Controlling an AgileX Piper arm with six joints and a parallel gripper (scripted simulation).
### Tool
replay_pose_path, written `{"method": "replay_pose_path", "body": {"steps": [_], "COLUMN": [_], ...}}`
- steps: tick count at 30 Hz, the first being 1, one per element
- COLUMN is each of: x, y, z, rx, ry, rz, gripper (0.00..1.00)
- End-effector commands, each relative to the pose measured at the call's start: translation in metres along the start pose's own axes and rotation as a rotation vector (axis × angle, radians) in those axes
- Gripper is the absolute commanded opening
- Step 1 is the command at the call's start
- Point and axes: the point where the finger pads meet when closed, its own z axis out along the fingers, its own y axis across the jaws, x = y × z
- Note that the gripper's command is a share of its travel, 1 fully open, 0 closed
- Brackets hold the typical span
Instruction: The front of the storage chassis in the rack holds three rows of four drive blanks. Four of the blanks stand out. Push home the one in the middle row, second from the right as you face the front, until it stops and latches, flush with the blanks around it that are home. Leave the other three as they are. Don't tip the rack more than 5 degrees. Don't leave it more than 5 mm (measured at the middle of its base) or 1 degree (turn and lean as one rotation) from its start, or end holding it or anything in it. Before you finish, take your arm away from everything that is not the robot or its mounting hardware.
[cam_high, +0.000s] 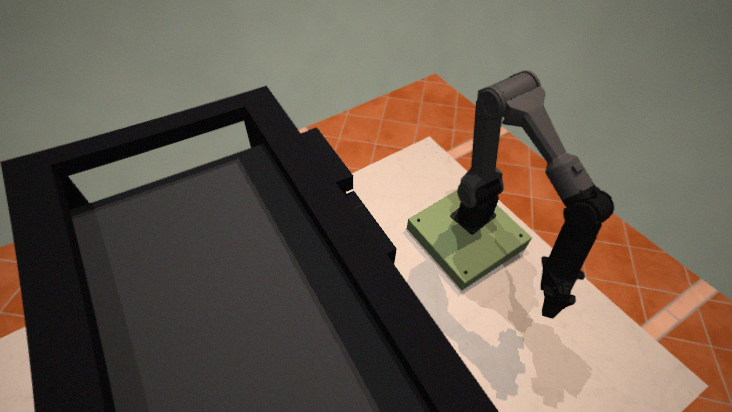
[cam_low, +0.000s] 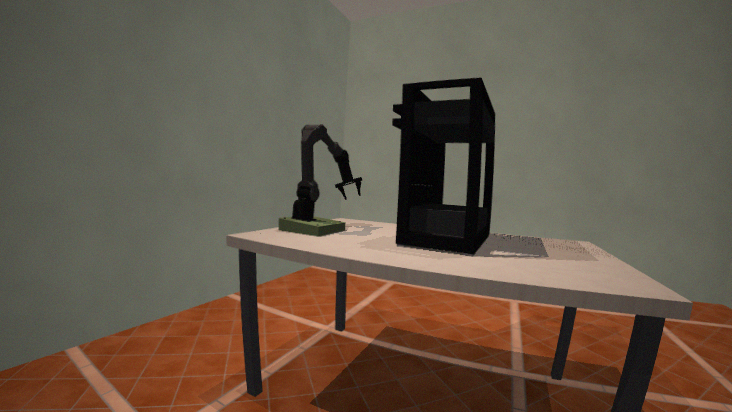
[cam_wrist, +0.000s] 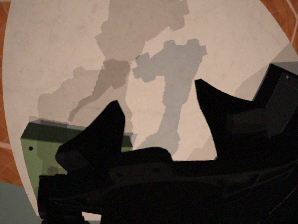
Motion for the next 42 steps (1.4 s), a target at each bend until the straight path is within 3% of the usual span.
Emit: {"method": "replay_pose_path", "body": {"steps": [1,27,36,42], "x": [0.000,0.002,0.014,0.035], "y": [0.000,-0.004,-0.021,-0.048], "z": [0.000,-0.002,-0.009,-0.024], "rx": [0.001,0.014,0.073,0.174], "ry": [-0.001,0.004,0.025,0.064], "rz": [0.000,0.003,0.016,0.041], "gripper": [1.00,1.00,1.00,1.00]}}
